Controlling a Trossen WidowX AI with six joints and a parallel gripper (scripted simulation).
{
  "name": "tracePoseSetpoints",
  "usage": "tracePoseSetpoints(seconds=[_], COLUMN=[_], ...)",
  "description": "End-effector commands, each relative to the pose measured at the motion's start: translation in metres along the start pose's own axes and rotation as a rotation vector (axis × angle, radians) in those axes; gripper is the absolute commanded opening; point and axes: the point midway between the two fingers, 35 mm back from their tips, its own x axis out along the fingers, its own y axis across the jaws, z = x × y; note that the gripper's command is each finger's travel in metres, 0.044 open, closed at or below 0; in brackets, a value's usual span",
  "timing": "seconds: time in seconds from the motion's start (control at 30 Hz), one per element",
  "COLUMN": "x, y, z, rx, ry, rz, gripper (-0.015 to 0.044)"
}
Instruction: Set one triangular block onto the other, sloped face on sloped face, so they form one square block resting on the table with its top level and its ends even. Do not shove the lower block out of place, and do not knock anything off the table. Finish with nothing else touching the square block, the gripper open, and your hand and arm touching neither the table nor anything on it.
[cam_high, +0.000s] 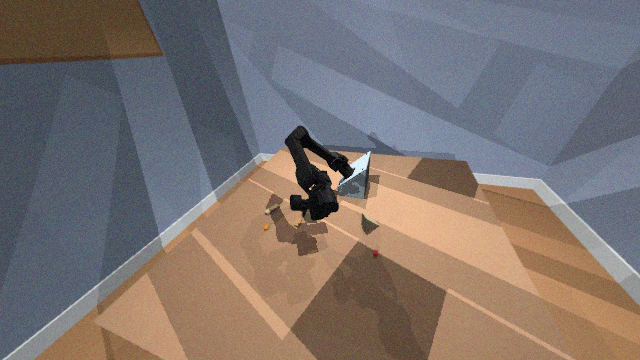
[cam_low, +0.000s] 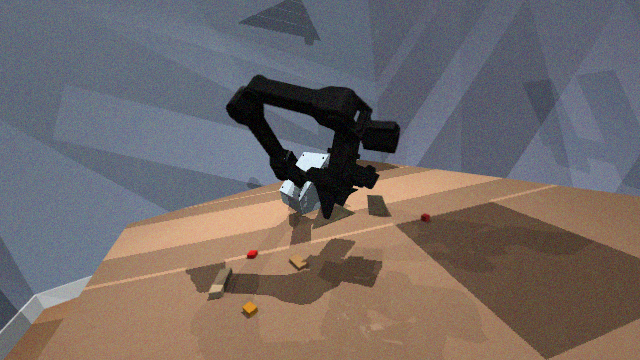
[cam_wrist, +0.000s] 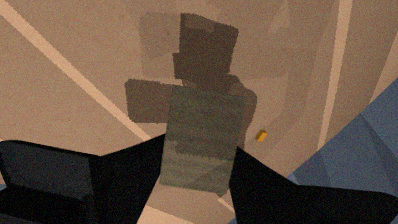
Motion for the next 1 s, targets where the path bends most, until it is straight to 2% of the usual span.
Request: tracePoseSetpoints(seconds=[0.0, 0.97], x=[-0.0015, -0.0033], y=[-0.0010, -0.0073], z=[-0.0017, -0.0011], rx=[0.128, 1.107], ry=[-0.015, -0.055], rz=[0.020, 0.198], gripper=[0.0000, 0.0000])
